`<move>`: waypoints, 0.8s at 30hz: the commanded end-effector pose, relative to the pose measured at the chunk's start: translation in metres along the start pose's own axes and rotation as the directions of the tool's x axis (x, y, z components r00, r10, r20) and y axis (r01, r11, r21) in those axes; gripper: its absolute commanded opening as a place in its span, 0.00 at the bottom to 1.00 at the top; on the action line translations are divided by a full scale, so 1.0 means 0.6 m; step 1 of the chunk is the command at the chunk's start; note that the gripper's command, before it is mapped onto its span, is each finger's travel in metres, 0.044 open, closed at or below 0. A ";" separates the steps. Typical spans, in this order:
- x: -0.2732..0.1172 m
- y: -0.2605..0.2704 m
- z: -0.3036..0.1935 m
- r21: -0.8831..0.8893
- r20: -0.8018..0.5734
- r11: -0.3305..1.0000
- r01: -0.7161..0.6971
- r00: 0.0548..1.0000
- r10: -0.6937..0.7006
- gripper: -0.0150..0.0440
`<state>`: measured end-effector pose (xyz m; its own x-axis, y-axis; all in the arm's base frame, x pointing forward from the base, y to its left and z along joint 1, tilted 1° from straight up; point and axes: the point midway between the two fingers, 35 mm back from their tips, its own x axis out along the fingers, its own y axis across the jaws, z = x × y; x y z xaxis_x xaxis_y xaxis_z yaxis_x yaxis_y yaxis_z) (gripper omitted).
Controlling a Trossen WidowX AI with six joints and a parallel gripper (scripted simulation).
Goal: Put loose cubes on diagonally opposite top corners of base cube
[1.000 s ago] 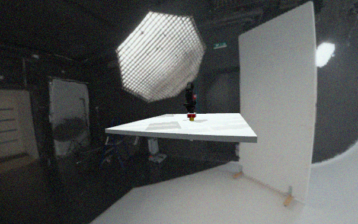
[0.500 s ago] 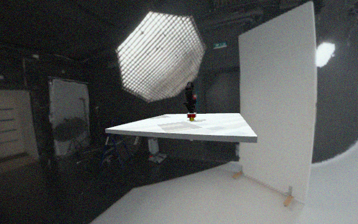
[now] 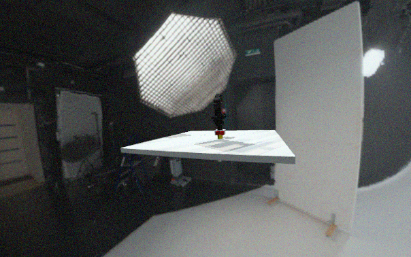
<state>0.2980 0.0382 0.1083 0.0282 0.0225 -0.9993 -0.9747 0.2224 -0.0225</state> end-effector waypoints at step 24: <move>-0.004 0.108 0.207 -0.010 0.015 1.000 -0.008 1.000 0.009 0.93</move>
<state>0.2620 0.1724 0.1140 0.0283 0.0415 -0.9987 -0.9778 0.2088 -0.0190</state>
